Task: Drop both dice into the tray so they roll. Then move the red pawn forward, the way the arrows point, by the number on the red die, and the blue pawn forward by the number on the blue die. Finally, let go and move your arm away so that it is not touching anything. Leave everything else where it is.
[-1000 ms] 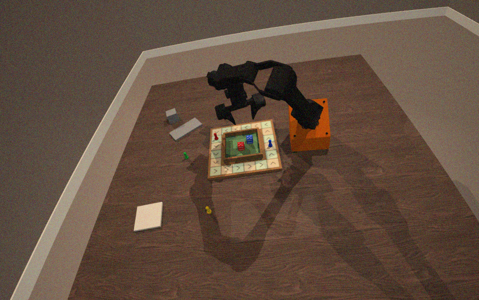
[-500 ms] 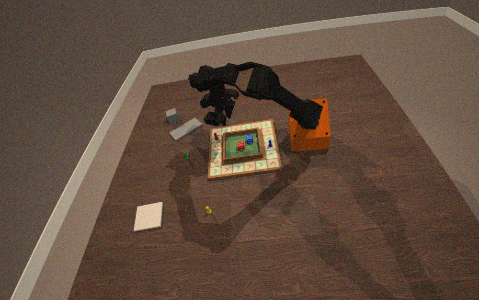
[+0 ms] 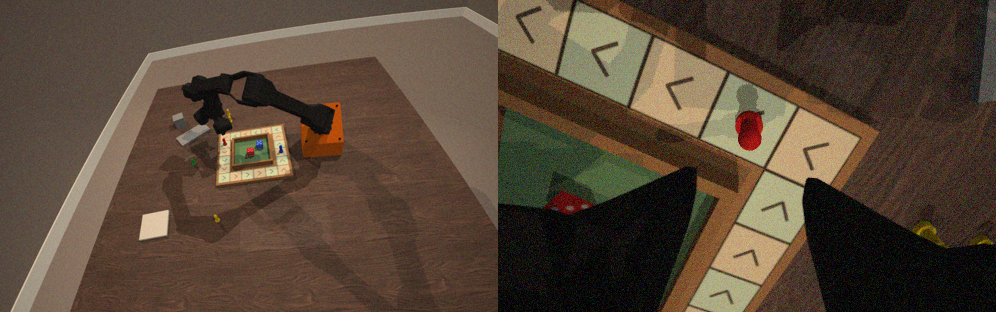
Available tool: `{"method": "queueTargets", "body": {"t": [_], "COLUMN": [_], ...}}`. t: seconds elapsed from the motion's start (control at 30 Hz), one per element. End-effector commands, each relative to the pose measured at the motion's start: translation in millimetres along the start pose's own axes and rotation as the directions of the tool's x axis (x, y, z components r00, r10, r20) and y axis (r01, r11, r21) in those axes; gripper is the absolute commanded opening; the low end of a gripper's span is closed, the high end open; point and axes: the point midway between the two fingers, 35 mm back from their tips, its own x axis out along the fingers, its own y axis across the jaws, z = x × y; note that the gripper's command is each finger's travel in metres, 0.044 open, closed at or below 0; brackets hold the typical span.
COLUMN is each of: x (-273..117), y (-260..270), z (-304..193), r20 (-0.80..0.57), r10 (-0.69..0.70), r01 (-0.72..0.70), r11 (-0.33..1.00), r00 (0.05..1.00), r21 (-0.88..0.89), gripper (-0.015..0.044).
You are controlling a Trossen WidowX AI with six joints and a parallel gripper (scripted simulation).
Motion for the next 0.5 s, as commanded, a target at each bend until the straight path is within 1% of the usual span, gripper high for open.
{"method": "queueTargets", "body": {"t": [0.0, 0.2, 0.3, 0.47], "x": [6.5, 6.5, 19.6, 21.5], "y": [-1.9, -1.1, -0.8, -0.7], "z": [4.5, 3.8, 3.8, 3.8], "r20": [-0.002, -0.002, -0.001, -0.001], "r10": [0.016, 0.016, 0.016, 0.016], "r01": [-0.016, -0.016, -0.016, -0.016], "r11": [0.995, 0.995, 0.995, 0.995], "r00": [1.0, 1.0, 1.0, 1.0], "r21": [-0.094, -0.094, -0.094, -0.094], "gripper": [0.02, 0.02, 0.02, 0.02]}}
